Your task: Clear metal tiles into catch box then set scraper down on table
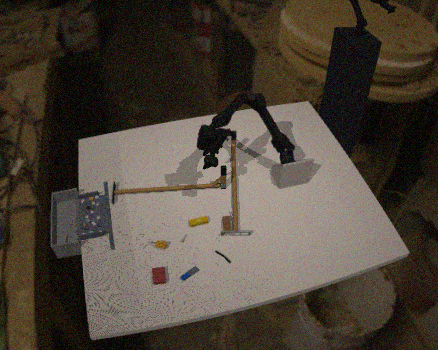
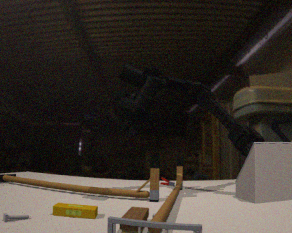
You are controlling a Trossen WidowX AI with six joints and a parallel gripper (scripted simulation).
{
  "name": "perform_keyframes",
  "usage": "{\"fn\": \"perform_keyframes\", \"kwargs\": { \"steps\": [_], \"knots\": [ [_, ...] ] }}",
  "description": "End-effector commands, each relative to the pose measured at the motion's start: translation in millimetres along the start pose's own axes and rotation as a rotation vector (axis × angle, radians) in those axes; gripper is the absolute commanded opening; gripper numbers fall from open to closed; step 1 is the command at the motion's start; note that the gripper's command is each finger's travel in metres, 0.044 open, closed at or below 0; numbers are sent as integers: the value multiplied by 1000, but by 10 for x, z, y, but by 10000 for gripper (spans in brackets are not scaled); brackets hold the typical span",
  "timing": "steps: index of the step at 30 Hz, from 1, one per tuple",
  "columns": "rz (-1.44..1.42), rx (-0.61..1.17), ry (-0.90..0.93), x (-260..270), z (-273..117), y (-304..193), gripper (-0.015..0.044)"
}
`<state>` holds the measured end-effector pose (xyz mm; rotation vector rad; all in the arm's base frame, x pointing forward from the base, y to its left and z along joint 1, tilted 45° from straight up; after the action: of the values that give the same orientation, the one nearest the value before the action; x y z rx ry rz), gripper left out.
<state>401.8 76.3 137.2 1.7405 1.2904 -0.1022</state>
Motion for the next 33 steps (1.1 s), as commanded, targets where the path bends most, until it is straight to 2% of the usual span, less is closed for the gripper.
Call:
{"fn": "perform_keyframes", "kwargs": {
  "steps": [1,33],
  "knots": [
    [0,-17,2,-17,-59,-67,440],
    [-44,-121,47,-255,-388,-747,440]
  ]
}}
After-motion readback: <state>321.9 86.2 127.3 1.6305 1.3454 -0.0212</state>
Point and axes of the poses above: the point midway between the two fingers, 35 mm back from their tips, its own z axis out along the fingers, its own x axis across the jaws, y = z × x, the point moved 5 cm from there along -z, back along the fingers, and after that the axes turned 13 degrees about z, right-handed, at the moved point
